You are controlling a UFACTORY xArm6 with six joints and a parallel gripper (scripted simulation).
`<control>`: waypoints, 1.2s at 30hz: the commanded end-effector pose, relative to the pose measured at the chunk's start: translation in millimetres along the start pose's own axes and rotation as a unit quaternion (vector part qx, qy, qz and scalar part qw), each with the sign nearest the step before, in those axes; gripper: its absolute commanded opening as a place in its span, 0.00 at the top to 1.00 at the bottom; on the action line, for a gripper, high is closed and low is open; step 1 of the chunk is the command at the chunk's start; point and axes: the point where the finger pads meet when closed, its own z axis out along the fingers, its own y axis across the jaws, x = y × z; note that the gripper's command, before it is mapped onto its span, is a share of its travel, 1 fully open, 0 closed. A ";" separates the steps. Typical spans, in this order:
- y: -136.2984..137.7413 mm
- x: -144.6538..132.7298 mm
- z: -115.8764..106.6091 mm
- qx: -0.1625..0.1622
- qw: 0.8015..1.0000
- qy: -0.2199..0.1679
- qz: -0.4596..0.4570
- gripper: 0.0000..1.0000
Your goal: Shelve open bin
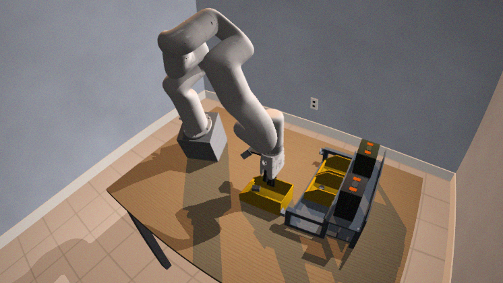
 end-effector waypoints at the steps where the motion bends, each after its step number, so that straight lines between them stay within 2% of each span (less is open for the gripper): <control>1: -0.2 -0.9 0.7 0.000 1.000 -0.001 0.000 1.00; 36: -0.4 -2.7 4.8 0.000 1.000 -0.001 0.000 1.00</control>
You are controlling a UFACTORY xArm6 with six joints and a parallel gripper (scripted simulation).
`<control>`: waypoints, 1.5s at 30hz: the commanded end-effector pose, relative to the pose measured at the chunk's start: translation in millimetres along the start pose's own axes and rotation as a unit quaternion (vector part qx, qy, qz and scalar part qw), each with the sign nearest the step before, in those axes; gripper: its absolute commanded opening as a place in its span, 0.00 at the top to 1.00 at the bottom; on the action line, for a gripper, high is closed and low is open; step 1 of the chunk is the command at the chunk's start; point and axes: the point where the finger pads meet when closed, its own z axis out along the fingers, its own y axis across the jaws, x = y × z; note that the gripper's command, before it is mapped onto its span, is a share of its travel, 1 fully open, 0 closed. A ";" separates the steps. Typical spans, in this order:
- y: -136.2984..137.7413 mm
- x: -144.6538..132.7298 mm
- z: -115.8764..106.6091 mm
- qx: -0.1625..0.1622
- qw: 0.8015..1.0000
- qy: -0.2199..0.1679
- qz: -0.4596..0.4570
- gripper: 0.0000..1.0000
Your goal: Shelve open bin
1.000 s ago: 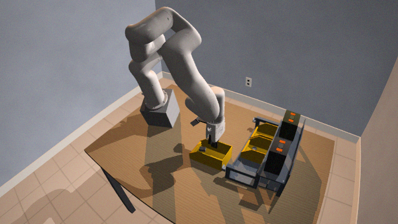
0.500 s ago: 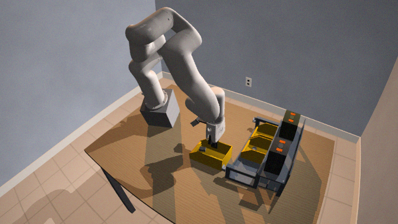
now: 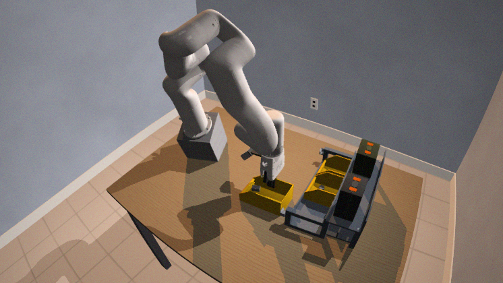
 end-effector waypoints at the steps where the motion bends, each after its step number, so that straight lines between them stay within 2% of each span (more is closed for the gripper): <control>1: -0.4 -2.5 0.1 0.000 1.000 -0.002 0.000 1.00; 30: 0.0 -3.5 1.4 0.000 1.000 -0.002 0.000 1.00; 31: -0.3 -3.8 1.4 0.000 1.000 -0.002 0.001 0.72; 45: -0.3 -3.8 1.4 0.000 1.000 -0.002 0.001 0.72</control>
